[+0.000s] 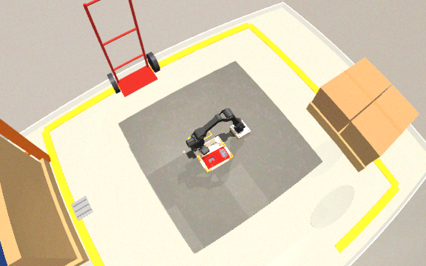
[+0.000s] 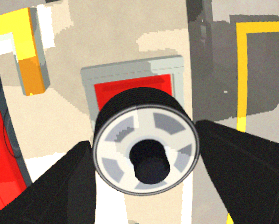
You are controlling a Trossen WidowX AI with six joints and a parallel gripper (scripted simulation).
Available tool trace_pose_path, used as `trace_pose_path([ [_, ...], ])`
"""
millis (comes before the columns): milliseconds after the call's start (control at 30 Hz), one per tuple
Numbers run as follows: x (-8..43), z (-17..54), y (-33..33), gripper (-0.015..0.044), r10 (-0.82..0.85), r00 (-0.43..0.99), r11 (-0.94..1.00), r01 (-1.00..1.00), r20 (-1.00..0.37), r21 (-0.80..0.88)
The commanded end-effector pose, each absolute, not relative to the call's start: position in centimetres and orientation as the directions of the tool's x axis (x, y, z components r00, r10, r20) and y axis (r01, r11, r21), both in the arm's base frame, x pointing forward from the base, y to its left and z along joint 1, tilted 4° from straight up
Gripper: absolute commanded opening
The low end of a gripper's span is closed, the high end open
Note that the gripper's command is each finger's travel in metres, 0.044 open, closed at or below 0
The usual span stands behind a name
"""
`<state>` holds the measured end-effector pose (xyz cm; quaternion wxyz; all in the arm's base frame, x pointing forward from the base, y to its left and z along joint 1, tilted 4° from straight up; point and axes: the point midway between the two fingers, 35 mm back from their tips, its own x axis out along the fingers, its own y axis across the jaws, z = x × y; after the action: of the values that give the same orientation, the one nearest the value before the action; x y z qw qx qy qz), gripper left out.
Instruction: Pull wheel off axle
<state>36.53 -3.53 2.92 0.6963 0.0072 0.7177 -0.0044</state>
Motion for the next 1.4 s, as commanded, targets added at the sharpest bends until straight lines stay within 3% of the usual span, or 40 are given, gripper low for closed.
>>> trace_pose_path([
  [0, 36.5, 3.5, -3.5, 0.0, 0.004, -0.028, 1.0, 0.017, -1.0, 0.004],
  [1367, 36.6, 4.9, -3.5, 0.0, 0.004, -0.031, 1.0, 0.017, -1.0, 0.003],
])
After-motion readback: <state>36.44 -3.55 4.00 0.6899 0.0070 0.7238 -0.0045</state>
